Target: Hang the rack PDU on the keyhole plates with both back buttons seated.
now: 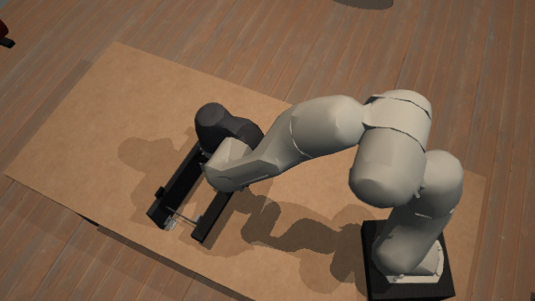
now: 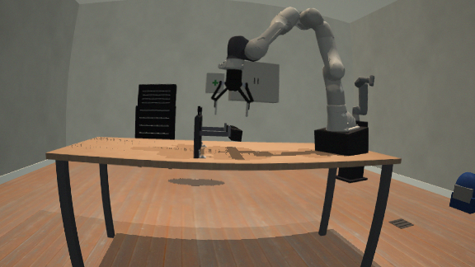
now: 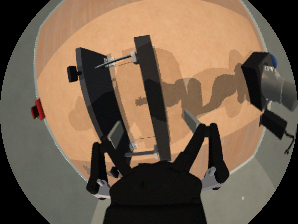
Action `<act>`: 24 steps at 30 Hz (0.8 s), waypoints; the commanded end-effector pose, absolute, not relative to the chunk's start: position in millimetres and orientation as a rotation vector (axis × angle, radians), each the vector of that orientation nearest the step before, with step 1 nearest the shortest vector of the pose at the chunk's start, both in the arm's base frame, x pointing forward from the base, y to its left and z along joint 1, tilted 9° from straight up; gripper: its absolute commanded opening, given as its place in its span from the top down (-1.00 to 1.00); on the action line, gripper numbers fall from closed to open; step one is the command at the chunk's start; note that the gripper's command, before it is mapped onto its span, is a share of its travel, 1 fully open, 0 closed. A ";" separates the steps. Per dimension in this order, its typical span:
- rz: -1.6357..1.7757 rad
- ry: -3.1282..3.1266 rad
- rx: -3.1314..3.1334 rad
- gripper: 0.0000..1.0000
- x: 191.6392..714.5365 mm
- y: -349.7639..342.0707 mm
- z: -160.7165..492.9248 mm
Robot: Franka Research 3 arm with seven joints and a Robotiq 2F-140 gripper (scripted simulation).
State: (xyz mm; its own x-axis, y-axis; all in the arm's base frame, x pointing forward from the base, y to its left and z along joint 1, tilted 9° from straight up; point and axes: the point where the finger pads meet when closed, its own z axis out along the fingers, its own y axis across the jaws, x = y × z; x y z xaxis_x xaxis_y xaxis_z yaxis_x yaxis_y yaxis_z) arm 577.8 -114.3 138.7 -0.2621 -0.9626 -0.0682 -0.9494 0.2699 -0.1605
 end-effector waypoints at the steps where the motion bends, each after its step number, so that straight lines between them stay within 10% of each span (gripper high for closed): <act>1: -0.101 2.380 -1.824 -1.00 570.2 -112.3 143.3; 24: -0.101 2.380 -1.824 -1.00 543.0 -105.0 141.9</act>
State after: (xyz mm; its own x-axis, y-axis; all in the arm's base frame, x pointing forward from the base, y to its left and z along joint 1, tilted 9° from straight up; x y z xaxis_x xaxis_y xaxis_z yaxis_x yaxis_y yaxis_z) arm 548.8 -106.8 141.8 -0.2607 -0.9630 -0.0682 -0.9545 0.2677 -0.1315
